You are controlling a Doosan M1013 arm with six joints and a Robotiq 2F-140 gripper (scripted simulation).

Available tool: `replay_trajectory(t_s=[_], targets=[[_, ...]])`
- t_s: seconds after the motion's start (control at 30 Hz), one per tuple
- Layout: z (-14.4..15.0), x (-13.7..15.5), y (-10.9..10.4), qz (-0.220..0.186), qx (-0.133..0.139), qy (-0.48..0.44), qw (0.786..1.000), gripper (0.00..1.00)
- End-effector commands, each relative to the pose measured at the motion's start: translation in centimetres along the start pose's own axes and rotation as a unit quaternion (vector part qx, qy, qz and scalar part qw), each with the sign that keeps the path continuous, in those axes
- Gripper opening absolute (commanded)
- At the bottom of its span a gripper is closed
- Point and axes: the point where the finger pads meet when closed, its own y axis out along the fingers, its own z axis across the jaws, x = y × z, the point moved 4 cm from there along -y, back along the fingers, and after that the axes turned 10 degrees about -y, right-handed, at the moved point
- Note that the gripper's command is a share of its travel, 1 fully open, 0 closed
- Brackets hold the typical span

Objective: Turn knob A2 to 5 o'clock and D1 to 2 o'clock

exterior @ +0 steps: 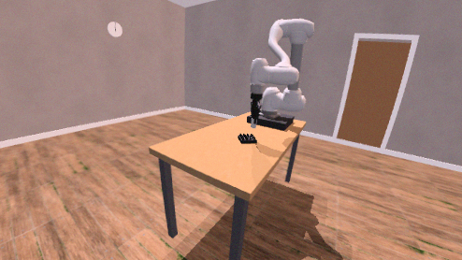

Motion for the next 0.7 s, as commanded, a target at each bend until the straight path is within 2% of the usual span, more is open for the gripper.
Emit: replay_trajectory(t_s=[0.0, 0.67], targets=[[0.0, 0.0, 0.0, 0.0, 0.0, 0.0, 1.0, 0.12], [0.0, 0.0, 1.4, 0.0, 0.0, 0.0, 1.0, 0.12]])
